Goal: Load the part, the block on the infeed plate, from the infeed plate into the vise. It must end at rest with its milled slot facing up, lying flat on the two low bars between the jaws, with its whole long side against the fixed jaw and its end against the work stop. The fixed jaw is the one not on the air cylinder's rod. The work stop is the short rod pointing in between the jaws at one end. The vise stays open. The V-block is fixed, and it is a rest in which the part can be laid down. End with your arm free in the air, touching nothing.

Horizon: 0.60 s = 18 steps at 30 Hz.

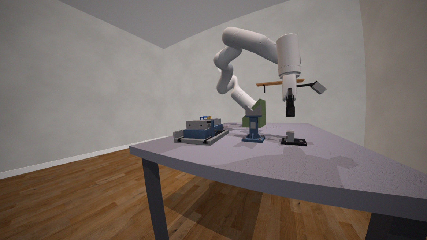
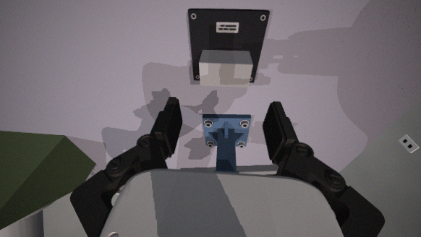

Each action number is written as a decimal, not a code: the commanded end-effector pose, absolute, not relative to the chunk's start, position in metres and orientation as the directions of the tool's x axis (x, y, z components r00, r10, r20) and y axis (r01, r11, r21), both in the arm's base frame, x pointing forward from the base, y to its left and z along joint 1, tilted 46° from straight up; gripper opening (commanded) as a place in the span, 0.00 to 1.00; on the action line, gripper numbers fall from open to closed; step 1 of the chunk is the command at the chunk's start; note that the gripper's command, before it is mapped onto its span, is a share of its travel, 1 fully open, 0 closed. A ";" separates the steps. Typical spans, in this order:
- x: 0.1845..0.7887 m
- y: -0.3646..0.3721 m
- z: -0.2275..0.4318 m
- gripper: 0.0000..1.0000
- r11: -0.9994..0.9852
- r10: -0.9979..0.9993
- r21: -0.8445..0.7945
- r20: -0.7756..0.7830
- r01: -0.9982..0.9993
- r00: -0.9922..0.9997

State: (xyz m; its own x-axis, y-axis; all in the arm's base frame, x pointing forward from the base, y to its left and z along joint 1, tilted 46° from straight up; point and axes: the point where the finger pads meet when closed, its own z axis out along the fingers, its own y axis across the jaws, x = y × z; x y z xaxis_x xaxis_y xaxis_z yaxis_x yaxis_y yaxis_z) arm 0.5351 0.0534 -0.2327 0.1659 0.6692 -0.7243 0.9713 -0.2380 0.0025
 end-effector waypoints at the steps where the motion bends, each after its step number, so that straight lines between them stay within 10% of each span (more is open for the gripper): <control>1: 0.535 0.050 -0.237 0.89 -0.237 0.670 0.005 -0.723 0.971 0.167; 18: 0.530 0.026 -0.260 0.89 -0.237 0.670 0.005 -0.723 0.971 0.167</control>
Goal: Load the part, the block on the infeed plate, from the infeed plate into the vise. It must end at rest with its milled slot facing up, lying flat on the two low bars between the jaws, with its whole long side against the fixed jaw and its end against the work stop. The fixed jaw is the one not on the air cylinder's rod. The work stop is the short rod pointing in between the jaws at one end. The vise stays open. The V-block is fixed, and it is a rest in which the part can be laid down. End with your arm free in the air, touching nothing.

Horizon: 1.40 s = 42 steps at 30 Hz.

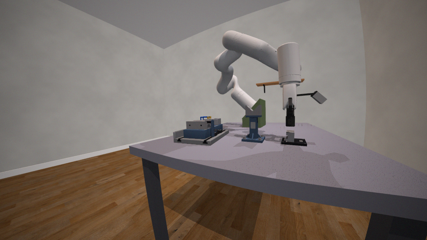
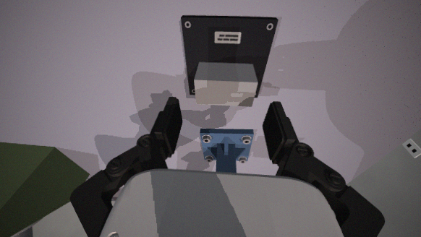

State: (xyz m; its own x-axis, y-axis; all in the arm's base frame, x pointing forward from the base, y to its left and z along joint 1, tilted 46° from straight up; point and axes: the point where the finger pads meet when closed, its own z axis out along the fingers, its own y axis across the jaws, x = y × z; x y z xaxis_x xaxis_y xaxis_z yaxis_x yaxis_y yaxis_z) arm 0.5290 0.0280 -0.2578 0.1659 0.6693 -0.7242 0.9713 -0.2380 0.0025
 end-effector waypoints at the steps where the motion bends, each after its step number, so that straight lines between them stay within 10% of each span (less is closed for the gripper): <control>1: 0.529 0.025 -0.262 0.89 -0.237 0.670 0.005 -0.723 0.971 0.167; 42: 0.523 -0.003 -0.289 0.89 -0.237 0.670 0.005 -0.723 0.971 0.167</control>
